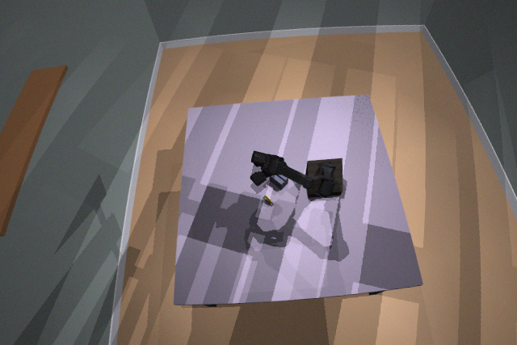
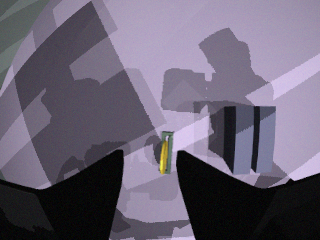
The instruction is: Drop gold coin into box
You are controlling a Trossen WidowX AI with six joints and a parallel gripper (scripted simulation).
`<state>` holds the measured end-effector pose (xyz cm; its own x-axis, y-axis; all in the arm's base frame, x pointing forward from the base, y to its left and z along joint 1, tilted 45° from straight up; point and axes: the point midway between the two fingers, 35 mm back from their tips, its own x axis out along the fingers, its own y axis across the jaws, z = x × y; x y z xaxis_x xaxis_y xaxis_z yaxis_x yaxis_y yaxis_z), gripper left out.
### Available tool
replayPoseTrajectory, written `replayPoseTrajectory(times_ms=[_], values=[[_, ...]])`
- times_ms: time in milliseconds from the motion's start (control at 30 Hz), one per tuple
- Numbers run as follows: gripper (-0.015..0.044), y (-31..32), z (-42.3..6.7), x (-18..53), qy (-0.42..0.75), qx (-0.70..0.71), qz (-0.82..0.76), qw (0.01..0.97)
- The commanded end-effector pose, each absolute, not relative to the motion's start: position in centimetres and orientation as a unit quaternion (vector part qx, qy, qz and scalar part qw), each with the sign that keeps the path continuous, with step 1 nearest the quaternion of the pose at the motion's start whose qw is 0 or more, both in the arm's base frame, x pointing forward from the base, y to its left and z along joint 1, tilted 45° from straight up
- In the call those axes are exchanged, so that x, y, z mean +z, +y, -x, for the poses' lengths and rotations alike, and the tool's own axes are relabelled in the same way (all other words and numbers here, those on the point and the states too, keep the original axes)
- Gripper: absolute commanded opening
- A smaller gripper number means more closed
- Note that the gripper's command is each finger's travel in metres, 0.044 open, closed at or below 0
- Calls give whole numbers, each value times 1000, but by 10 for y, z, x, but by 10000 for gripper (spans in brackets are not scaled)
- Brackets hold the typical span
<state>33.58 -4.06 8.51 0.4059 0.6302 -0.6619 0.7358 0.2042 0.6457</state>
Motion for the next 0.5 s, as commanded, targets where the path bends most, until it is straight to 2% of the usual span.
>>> replayPoseTrajectory(times_ms=[0, 100, 333, 467], values=[[161, 28, -329, 75, 648, -48, -573, 500], [161, 47, -324, 73, 676, -49, -553, 484], [161, 44, -330, 71, 676, -49, -553, 484], [161, 67, -333, 48, 676, -49, -553, 484]])
